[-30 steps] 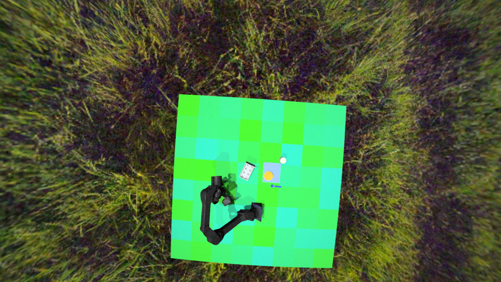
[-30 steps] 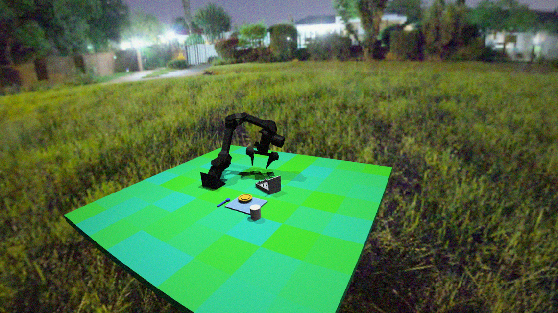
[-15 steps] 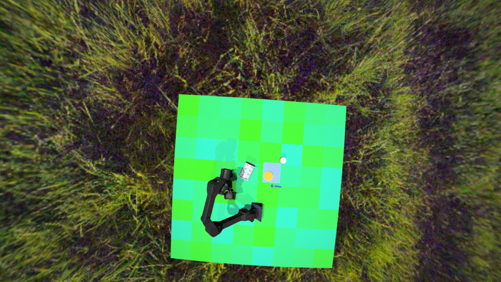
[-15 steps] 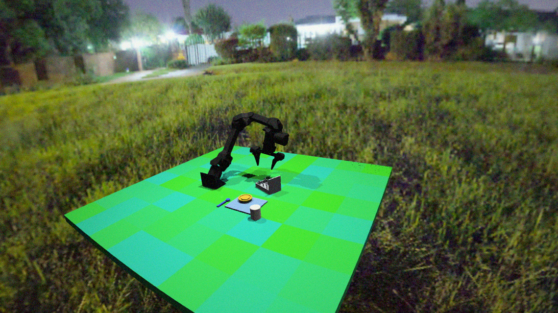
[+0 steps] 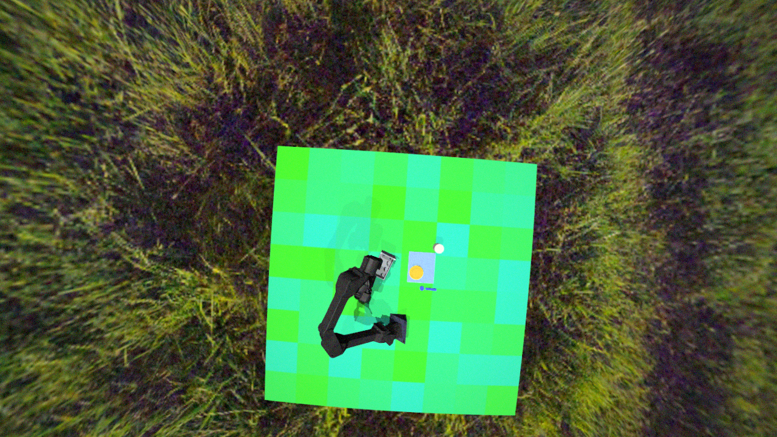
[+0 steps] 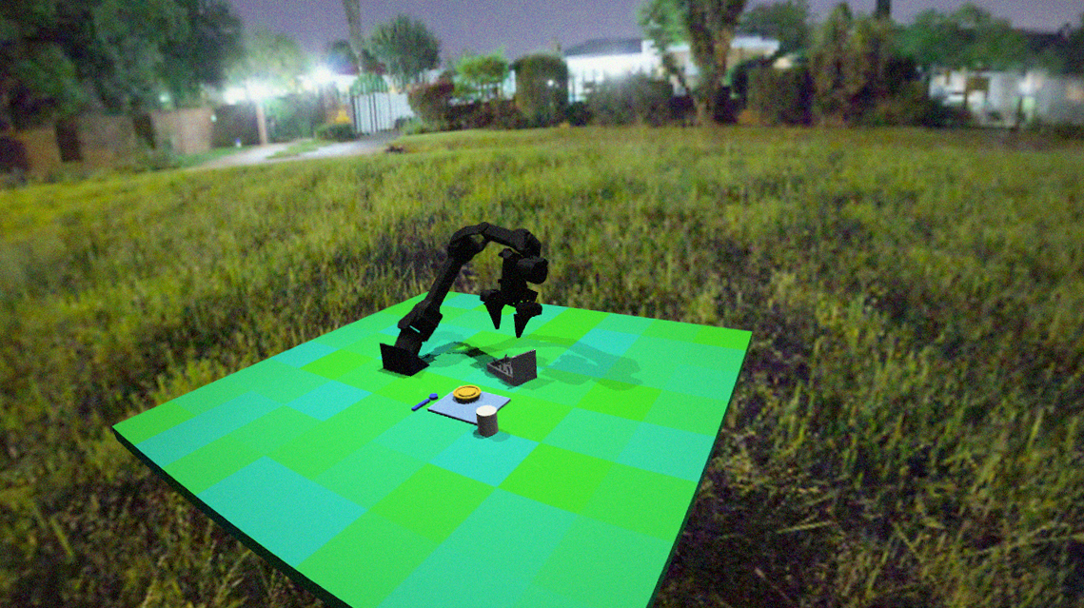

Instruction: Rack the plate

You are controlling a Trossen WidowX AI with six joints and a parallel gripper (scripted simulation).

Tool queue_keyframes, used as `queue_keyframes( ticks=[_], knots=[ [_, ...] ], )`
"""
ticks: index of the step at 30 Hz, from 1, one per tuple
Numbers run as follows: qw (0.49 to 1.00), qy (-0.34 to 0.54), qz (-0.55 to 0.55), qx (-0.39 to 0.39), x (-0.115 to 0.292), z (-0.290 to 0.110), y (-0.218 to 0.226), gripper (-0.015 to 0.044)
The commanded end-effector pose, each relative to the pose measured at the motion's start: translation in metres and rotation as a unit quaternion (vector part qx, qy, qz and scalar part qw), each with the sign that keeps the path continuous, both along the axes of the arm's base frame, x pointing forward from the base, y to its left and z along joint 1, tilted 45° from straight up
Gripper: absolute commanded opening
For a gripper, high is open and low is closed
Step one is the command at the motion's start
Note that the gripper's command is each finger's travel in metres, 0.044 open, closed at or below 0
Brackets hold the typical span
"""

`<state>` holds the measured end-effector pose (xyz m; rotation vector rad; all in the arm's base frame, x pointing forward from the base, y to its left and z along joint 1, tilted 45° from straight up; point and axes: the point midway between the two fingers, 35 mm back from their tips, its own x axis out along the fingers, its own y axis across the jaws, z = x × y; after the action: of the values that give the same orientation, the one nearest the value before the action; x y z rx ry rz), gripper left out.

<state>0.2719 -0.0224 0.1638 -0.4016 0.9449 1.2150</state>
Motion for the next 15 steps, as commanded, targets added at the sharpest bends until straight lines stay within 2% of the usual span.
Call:
queue_keyframes(
  ticks=[1,15],
  knots=[
    [0.998,0.030,-0.047,0.000,0.005,-0.007,-0.018,0.0400],
    [0.959,0.151,-0.238,0.015,0.007,-0.034,-0.096,0.0400]
  ],
)
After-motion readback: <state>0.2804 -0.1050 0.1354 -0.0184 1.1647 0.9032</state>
